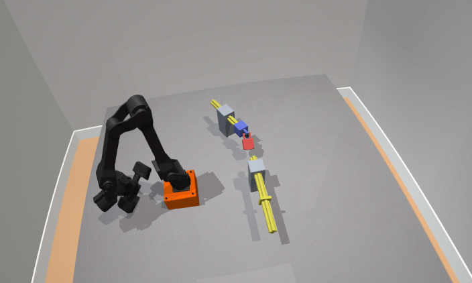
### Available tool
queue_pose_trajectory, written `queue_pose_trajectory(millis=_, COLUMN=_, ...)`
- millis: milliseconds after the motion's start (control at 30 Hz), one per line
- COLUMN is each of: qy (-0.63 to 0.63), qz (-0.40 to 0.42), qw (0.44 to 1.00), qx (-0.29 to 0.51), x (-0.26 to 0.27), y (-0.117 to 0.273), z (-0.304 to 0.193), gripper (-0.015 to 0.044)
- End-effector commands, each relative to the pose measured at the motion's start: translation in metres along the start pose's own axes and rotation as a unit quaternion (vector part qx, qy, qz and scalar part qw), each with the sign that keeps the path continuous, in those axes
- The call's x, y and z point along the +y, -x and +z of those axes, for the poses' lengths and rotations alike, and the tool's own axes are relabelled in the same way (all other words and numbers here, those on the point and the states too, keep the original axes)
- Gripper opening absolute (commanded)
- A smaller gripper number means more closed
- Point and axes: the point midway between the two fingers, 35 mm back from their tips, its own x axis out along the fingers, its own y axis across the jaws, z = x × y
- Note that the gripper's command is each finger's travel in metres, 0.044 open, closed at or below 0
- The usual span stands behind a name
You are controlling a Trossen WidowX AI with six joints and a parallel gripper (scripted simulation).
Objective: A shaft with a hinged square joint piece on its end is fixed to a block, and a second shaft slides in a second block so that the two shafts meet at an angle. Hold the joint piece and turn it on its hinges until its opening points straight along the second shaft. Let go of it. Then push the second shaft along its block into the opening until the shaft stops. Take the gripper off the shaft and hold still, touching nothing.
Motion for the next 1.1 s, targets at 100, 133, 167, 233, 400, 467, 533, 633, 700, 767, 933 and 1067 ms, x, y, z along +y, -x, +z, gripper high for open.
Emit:
queue_pose_trajectory(millis=100, qy=-0.040, qz=0.011, qw=0.999, qx=0.011, x=-0.001, y=0.010, z=0.007, gripper=0.0440)
queue_pose_trajectory(millis=133, qy=-0.056, qz=0.016, qw=0.998, qx=0.015, x=-0.002, y=0.014, z=0.009, gripper=0.0440)
queue_pose_trajectory(millis=167, qy=-0.072, qz=0.020, qw=0.997, qx=0.019, x=-0.003, y=0.018, z=0.012, gripper=0.0440)
queue_pose_trajectory(millis=233, qy=-0.105, qz=0.028, qw=0.994, qx=0.028, x=-0.005, y=0.026, z=0.017, gripper=0.0440)
queue_pose_trajectory(millis=400, qy=-0.184, qz=0.048, qw=0.980, qx=0.050, x=-0.013, y=0.046, z=0.029, gripper=0.0440)
queue_pose_trajectory(millis=467, qy=-0.215, qz=0.056, qw=0.973, qx=0.059, x=-0.017, y=0.054, z=0.033, gripper=0.0440)
queue_pose_trajectory(millis=533, qy=-0.246, qz=0.063, qw=0.965, qx=0.068, x=-0.022, y=0.062, z=0.037, gripper=0.0440)
queue_pose_trajectory(millis=633, qy=-0.292, qz=0.074, qw=0.950, qx=0.081, x=-0.030, y=0.075, z=0.043, gripper=0.0440)
queue_pose_trajectory(millis=700, qy=-0.321, qz=0.081, qw=0.939, qx=0.090, x=-0.036, y=0.083, z=0.046, gripper=0.0440)
queue_pose_trajectory(millis=767, qy=-0.351, qz=0.087, qw=0.927, qx=0.099, x=-0.043, y=0.091, z=0.049, gripper=0.0440)
queue_pose_trajectory(millis=933, qy=-0.422, qz=0.103, qw=0.893, qx=0.122, x=-0.061, y=0.111, z=0.053, gripper=0.0440)
queue_pose_trajectory(millis=1067, qy=-0.476, qz=0.114, qw=0.861, qx=0.139, x=-0.077, y=0.127, z=0.054, gripper=0.0440)
